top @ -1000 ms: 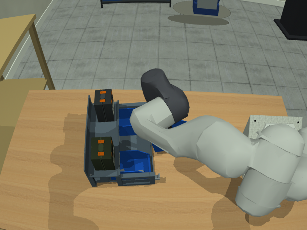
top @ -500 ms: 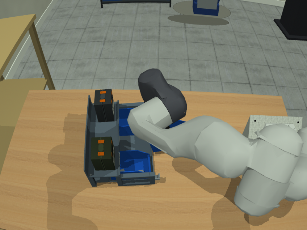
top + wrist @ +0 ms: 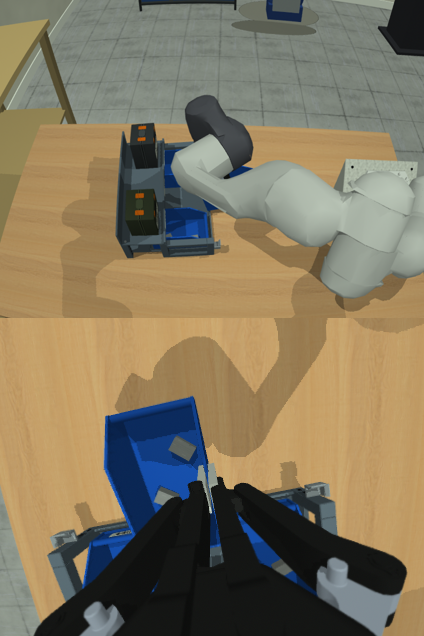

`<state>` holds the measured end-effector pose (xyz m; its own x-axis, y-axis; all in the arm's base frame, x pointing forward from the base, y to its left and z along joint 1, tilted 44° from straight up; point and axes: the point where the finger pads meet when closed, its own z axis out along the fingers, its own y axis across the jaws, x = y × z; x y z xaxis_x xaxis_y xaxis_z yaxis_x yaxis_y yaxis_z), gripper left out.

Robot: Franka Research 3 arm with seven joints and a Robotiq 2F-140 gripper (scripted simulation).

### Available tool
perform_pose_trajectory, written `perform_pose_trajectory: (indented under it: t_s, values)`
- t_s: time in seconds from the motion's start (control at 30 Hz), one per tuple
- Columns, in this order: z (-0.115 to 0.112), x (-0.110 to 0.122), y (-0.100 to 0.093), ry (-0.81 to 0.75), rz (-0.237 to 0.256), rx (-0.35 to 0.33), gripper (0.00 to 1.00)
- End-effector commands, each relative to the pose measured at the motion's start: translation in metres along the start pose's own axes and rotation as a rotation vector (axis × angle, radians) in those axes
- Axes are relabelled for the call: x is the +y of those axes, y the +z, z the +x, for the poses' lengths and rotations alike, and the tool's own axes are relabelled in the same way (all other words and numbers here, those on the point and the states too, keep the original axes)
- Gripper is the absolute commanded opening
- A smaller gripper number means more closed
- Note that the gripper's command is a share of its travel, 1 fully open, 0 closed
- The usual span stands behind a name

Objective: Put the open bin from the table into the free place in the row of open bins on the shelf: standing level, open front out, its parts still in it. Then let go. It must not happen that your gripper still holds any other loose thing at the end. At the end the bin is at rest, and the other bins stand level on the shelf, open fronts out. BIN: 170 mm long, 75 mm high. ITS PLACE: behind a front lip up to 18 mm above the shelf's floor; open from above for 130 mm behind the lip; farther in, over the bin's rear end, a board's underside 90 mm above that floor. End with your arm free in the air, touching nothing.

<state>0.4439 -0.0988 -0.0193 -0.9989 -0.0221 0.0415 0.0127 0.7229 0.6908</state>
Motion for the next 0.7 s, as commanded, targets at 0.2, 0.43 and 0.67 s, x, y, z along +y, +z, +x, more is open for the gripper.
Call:
perform_pose_trajectory:
  t_s: [0.2, 0.43, 0.67]
  values:
    - [-0.010, 0.001, -0.003, 0.009, -0.001, 0.003, 0.00]
    - [-0.017, 0.001, -0.004, 0.009, -0.001, 0.003, 0.00]
    - [-0.026, 0.001, -0.006, 0.009, 0.000, 0.003, 0.00]
